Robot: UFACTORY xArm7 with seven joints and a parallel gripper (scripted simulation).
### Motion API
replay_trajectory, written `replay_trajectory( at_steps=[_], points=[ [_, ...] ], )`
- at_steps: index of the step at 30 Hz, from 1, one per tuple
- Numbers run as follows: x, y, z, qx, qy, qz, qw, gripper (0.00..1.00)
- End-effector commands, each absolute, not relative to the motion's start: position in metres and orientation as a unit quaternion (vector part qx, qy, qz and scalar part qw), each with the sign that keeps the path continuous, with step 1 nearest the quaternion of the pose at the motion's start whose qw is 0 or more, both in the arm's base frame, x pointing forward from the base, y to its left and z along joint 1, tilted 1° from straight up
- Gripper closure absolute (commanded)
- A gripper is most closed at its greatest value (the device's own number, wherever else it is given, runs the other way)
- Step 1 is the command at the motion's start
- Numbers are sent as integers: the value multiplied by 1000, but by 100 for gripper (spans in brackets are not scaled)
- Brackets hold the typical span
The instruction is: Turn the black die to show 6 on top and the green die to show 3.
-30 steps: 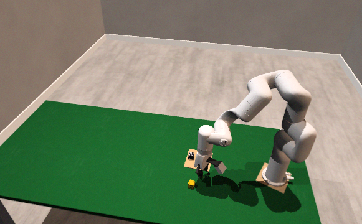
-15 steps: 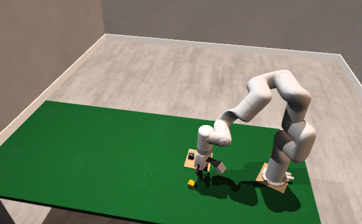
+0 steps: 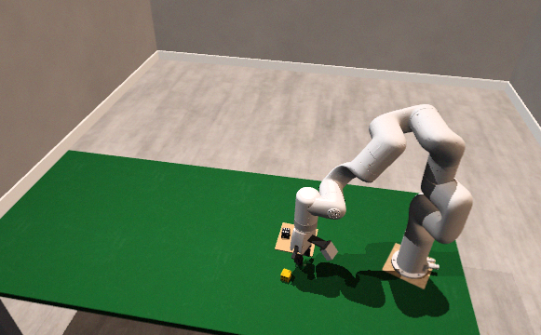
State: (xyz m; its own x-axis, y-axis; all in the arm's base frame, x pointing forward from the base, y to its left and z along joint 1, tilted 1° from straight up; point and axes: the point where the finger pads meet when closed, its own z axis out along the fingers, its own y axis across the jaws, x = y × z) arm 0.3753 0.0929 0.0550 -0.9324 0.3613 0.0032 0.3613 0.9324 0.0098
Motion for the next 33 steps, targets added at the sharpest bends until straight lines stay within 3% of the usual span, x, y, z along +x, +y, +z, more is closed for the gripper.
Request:
replay_trajectory(
  at_steps=[1, 33],
  points=[
    [377, 93, 56, -184, -983, -6, -1, 53],
    [377, 94, 39, -184, -983, -6, -1, 53]
  ],
)
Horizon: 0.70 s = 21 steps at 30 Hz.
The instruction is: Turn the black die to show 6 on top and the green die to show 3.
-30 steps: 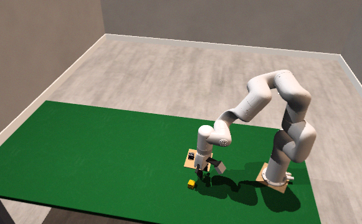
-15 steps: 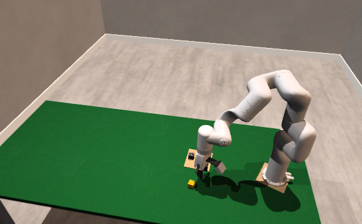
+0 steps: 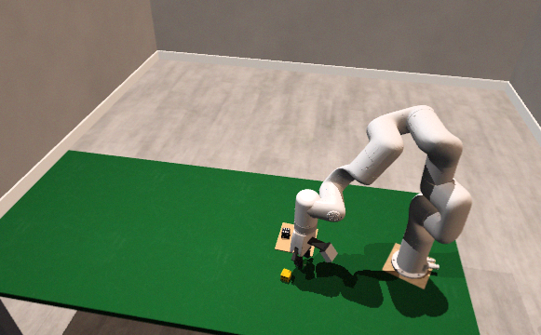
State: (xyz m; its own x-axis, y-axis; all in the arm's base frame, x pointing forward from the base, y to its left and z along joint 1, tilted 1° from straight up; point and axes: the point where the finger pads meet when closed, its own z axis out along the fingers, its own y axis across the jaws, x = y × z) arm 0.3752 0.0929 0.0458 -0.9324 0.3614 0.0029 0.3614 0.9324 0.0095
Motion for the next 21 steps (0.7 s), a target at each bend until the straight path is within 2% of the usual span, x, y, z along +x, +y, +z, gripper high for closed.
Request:
replay_trajectory(
  at_steps=[1, 21],
  points=[
    [377, 94, 37, -184, -983, -6, -1, 53],
    [377, 94, 22, -184, -983, -6, -1, 53]
  ],
)
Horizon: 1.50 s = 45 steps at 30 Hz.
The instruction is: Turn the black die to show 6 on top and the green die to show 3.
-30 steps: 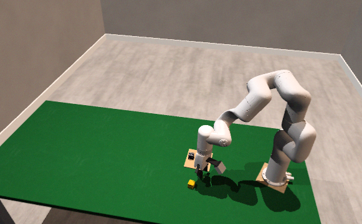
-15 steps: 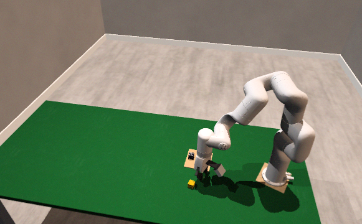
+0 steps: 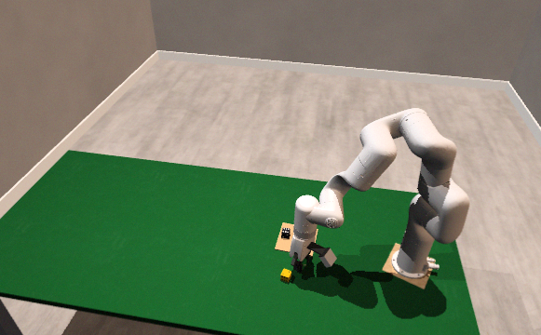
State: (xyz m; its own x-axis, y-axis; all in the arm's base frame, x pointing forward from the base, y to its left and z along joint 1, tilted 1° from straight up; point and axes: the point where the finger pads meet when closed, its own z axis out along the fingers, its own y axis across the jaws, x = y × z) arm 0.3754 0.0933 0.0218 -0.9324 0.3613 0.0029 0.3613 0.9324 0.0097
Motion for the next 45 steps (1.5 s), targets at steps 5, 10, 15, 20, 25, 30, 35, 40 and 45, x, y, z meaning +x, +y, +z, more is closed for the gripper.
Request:
replay_trajectory(
  at_steps=[5, 10, 15, 20, 25, 30, 35, 40, 45],
  points=[
    [377, 94, 22, -184, -983, -6, -1, 53],
    [377, 94, 22, -184, -983, -6, -1, 53],
    [377, 94, 22, -184, -983, -6, -1, 53],
    [377, 94, 22, -184, -983, -6, -1, 53],
    [377, 94, 22, -184, -983, -6, -1, 53],
    [377, 94, 22, -184, -983, -6, -1, 53],
    [377, 94, 22, -184, -983, -6, -1, 73],
    [377, 94, 22, -184, -983, -6, -1, 73],
    [377, 94, 22, -184, -983, -6, -1, 73]
  ],
)
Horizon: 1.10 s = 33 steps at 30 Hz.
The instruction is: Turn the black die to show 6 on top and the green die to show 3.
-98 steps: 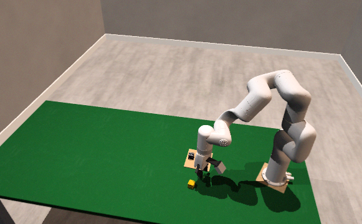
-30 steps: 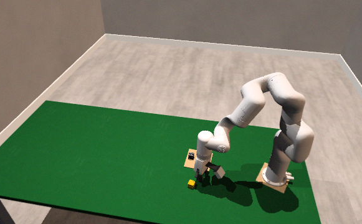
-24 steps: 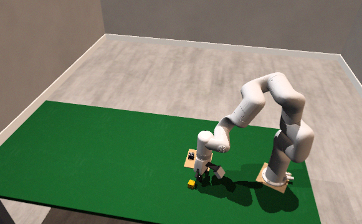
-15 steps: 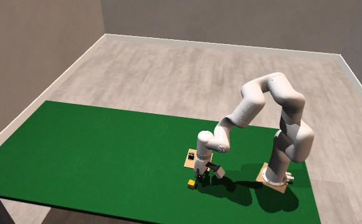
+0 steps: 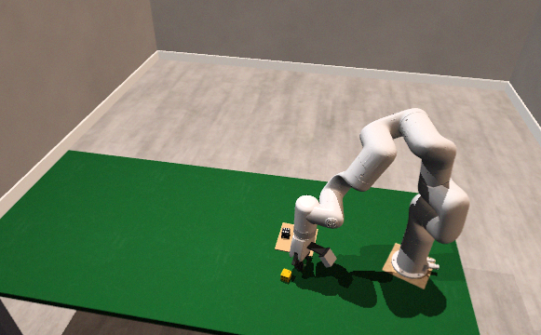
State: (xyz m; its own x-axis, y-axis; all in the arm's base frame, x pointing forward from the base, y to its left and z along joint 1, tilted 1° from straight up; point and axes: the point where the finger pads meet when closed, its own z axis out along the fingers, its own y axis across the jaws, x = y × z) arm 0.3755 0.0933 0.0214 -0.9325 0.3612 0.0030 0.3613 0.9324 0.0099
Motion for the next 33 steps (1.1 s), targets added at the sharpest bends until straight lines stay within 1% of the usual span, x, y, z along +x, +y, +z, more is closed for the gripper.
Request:
replay_trajectory(
  at_steps=[1, 24, 28, 33],
  points=[
    [377, 94, 22, -184, -983, -6, -1, 73],
    [377, 94, 24, -184, -983, -6, -1, 73],
    [377, 94, 38, -184, -983, -6, -1, 73],
    [377, 93, 73, -184, -983, -6, -1, 73]
  ],
)
